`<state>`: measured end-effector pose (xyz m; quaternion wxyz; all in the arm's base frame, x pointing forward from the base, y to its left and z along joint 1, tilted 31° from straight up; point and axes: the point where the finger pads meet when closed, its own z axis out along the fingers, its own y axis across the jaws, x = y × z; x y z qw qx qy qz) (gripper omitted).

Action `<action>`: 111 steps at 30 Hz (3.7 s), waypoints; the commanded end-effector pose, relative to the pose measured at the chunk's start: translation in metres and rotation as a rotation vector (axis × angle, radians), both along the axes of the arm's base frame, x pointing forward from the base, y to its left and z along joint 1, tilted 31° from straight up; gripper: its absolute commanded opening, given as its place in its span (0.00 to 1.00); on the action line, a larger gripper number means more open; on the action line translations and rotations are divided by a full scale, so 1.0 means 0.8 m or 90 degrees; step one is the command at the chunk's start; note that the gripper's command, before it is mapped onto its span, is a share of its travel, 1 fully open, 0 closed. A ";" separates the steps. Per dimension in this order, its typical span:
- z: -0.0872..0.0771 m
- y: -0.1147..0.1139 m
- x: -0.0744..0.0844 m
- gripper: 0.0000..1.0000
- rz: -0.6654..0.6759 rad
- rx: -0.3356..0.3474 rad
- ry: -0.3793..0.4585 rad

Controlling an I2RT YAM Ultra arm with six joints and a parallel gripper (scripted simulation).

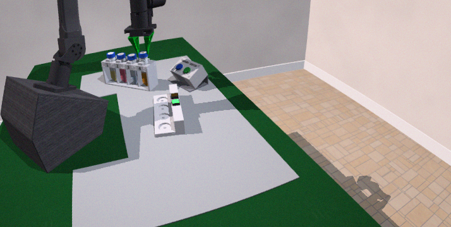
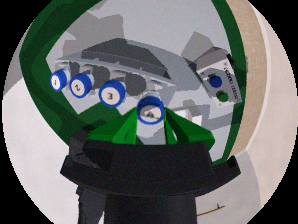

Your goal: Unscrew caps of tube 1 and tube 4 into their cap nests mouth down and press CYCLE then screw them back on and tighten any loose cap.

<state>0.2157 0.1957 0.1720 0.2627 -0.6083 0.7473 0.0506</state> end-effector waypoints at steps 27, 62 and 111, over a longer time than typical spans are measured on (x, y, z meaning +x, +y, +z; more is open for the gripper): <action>0.004 0.003 0.001 0.00 0.000 0.006 -0.007; -0.005 0.008 0.005 0.49 0.000 0.006 -0.007; -0.013 0.012 0.008 0.00 -0.142 0.062 0.060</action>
